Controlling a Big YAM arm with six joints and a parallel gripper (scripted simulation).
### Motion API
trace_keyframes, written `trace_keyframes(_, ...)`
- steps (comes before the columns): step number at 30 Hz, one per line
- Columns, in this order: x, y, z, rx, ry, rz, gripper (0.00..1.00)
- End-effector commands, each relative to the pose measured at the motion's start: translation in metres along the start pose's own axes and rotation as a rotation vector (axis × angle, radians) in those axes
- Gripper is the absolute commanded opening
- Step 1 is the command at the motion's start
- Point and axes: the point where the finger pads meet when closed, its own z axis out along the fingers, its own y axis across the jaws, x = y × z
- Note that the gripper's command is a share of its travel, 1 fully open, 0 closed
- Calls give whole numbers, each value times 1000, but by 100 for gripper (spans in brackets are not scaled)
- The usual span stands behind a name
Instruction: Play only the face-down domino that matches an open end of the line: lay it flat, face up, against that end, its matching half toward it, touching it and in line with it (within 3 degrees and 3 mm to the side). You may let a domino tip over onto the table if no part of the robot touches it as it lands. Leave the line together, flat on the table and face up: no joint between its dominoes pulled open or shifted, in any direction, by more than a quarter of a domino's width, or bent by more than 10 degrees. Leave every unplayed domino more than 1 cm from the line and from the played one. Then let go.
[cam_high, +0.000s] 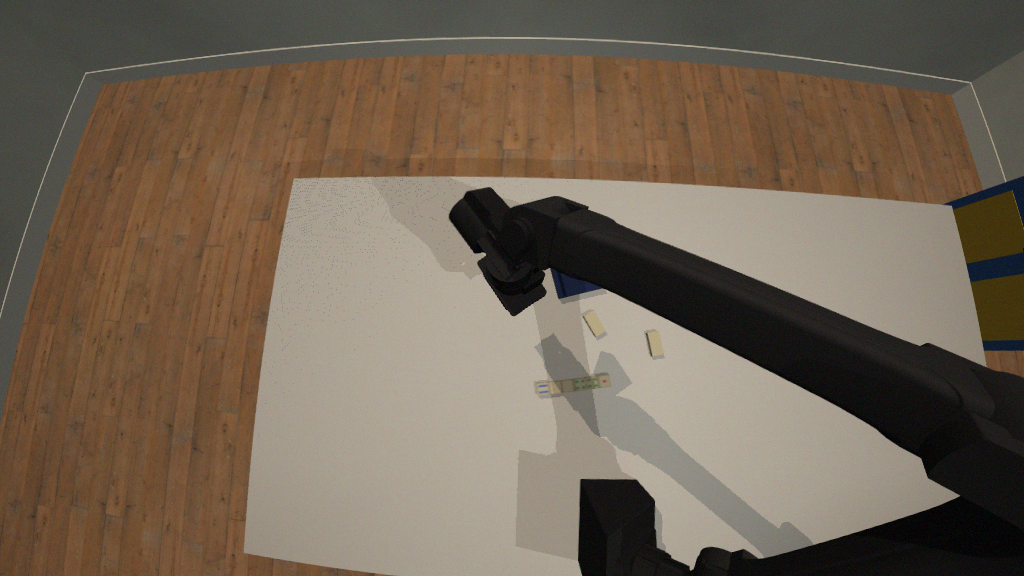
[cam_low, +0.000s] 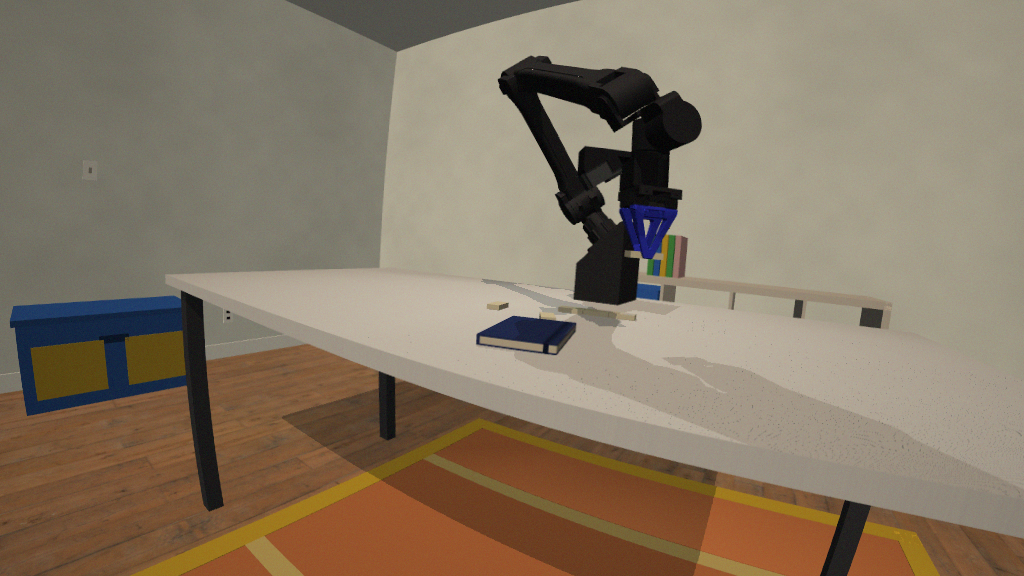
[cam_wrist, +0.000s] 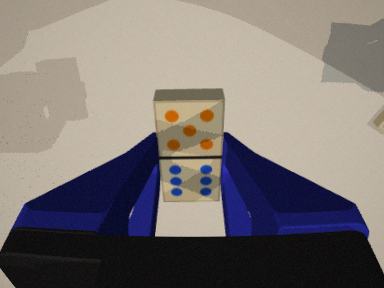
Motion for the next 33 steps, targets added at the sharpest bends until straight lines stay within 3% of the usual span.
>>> trace_keyframes(1,-3,20,-33,-59,-12,22,21)
trace_keyframes(4,-3,20,-33,-59,-12,22,21)
trace_keyframes(5,2,-2,-8,-15,-3,-40,21)
trace_keyframes(14,32,-40,-33,-58,-15,-426,21)
trace_keyframes(21,32,-40,-33,-58,-15,-426,21)
trace_keyframes(22,36,-53,-19,-10,-6,-423,21)
trace_keyframes(31,66,-97,-31,-59,-9,-847,21)
trace_keyframes(33,66,-97,-31,-59,-9,-847,21)
